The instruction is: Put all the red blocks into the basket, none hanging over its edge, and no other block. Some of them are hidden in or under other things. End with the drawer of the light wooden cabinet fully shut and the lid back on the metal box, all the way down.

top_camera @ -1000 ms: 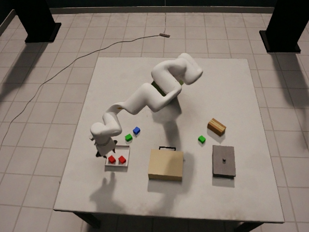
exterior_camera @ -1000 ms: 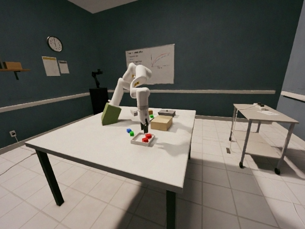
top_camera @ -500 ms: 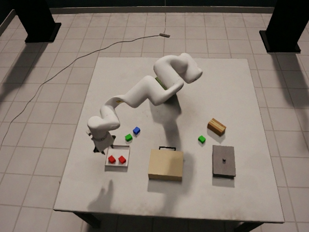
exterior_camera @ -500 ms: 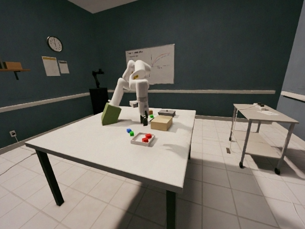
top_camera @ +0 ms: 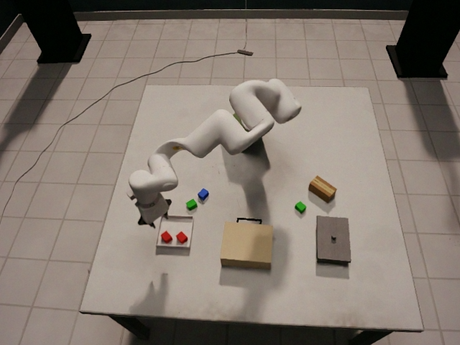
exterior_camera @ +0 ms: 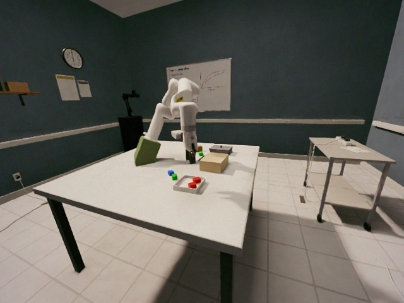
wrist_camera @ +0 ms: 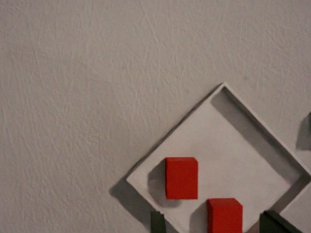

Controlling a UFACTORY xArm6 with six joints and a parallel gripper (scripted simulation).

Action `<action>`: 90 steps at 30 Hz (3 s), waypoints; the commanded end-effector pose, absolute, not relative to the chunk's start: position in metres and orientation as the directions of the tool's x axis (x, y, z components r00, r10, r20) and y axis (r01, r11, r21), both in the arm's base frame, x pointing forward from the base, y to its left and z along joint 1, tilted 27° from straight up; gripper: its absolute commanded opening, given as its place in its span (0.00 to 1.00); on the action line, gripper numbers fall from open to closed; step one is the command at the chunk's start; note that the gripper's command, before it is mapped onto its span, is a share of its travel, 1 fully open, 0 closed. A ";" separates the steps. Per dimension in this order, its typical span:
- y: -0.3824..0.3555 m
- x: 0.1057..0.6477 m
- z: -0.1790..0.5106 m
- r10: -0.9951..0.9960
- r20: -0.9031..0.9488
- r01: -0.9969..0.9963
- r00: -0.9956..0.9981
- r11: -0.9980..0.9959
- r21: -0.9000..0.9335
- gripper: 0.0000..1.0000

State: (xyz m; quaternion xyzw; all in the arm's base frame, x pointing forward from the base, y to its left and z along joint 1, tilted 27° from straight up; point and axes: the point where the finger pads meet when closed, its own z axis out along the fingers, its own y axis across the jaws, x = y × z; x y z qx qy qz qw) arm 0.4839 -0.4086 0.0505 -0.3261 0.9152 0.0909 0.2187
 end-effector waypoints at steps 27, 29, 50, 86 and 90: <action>-0.253 0.501 0.120 0.189 -0.300 0.068 -0.935 0.926 0.371 0.60; -0.243 0.499 0.122 0.223 -0.286 0.101 -0.932 0.917 0.386 0.60; -0.091 0.435 0.145 0.791 0.136 0.724 -0.596 0.457 0.517 0.60; -0.073 0.421 0.144 0.932 0.354 0.935 0.085 -0.198 0.296 0.60; -0.073 0.421 0.144 0.932 0.354 0.935 0.085 -0.198 0.296 0.60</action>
